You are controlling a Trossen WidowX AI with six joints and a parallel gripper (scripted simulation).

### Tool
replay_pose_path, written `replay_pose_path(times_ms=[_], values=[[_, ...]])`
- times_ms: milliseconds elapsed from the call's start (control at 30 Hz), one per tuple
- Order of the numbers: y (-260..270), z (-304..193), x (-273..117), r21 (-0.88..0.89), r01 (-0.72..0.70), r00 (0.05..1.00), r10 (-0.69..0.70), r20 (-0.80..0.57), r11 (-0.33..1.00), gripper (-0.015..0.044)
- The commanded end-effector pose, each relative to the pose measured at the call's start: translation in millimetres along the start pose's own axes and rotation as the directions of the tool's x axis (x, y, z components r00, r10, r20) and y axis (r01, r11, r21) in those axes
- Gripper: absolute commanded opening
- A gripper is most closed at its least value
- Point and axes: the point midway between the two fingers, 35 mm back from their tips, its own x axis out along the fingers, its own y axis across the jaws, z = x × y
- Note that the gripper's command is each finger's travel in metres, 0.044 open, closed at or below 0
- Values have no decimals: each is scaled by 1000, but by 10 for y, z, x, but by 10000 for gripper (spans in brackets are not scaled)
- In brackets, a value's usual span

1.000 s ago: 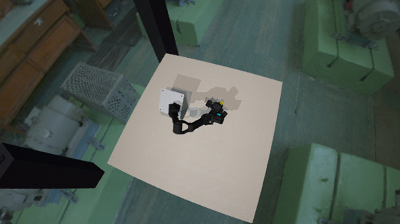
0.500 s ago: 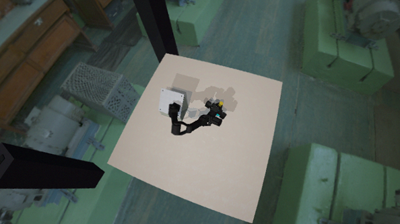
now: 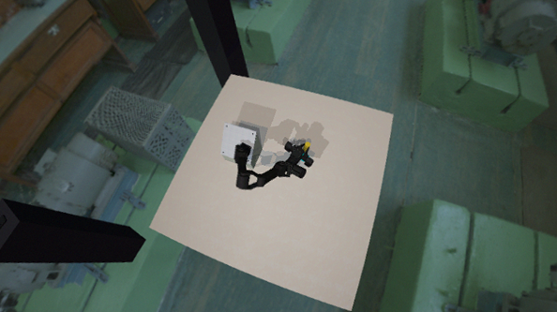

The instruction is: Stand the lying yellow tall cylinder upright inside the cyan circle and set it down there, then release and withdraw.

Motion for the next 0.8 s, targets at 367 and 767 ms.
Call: replay_pose_path(times_ms=[367,767], values=[[30,55,-129,-60,44,994,-38,99,997,105],[35,68,-170,-78,61,991,-51,127,995,105]])
